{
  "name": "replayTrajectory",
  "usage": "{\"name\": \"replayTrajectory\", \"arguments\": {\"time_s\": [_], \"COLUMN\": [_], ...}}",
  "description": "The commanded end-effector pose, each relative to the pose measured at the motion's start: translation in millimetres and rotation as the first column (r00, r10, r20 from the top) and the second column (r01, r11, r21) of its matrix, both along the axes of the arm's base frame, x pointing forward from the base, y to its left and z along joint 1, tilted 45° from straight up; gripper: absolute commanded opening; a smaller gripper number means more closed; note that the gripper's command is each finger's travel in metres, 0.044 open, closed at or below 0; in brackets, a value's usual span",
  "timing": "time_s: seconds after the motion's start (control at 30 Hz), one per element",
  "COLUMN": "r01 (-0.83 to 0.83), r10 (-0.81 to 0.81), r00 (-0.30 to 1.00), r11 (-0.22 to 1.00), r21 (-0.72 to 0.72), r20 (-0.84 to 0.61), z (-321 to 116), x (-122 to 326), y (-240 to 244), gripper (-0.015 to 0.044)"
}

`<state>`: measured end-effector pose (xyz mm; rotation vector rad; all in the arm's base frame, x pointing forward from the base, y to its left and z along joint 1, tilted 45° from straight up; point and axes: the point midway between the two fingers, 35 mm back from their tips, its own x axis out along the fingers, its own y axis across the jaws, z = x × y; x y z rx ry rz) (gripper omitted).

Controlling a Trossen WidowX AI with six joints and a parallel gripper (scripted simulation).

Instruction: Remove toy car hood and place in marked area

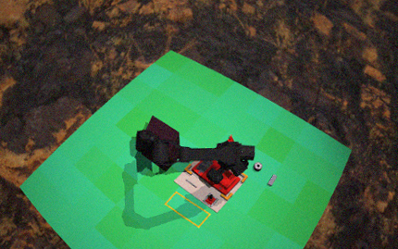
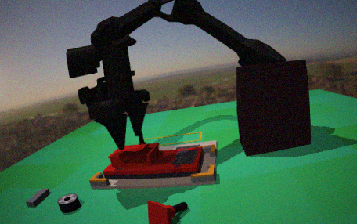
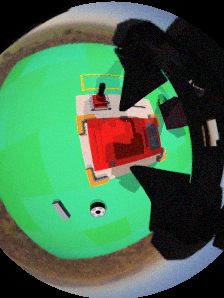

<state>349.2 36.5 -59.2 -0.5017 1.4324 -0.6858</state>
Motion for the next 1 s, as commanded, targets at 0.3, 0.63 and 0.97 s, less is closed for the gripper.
{"name": "replayTrajectory", "arguments": {"time_s": [0.3, 0.63, 0.97], "r01": [0.001, 0.001, 0.001], "r10": [-0.001, -0.001, -0.001], "r00": [1.0, 1.0, 1.0], "r11": [1.0, 1.0, 1.0], "r21": [-0.009, -0.009, -0.009], "r20": [-0.011, -0.011, -0.011], "z": [-9.7, -10.7, -14.1], "x": [-2.6, -2.6, -2.6], "y": [-11.5, -12.5, -15.9], "gripper": [0.044, 0.044, 0.044]}}
